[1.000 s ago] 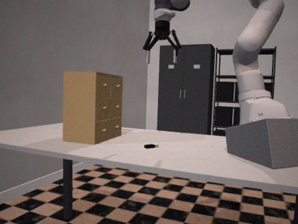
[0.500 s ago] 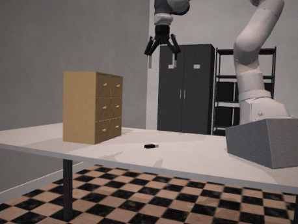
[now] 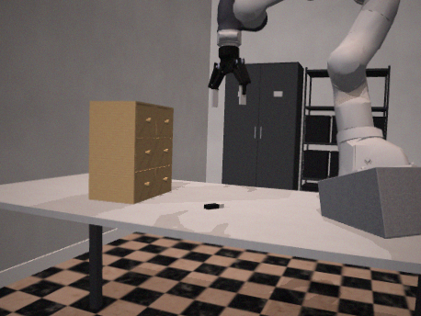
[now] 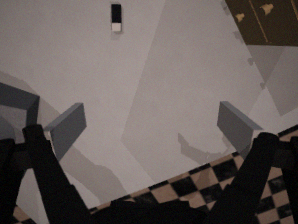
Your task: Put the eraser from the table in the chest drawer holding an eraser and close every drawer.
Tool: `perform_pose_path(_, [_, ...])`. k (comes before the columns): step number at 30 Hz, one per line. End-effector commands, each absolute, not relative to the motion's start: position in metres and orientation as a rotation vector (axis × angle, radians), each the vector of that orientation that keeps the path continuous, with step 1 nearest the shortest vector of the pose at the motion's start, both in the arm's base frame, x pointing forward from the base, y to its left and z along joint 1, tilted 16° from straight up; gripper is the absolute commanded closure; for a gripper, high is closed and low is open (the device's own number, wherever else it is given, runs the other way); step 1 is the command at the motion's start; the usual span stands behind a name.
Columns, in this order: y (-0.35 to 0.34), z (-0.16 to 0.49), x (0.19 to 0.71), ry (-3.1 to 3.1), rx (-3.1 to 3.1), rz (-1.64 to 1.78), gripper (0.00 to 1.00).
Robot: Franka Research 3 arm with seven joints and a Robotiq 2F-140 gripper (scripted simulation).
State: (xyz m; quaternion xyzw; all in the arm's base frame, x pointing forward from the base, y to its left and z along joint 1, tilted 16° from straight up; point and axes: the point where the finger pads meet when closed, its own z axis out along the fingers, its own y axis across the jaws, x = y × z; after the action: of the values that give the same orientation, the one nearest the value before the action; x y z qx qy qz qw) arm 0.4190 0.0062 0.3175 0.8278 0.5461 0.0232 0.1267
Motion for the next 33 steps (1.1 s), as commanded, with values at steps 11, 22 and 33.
perform_pose_path(11, [0.003,0.284,0.434,0.973,2.720,0.183,0.00])
perform_pose_path(22, [-0.003,0.255,0.441,0.578,2.847,0.234,0.00])
perform_pose_path(33, [-0.006,0.240,0.445,0.359,2.893,0.260,0.00])
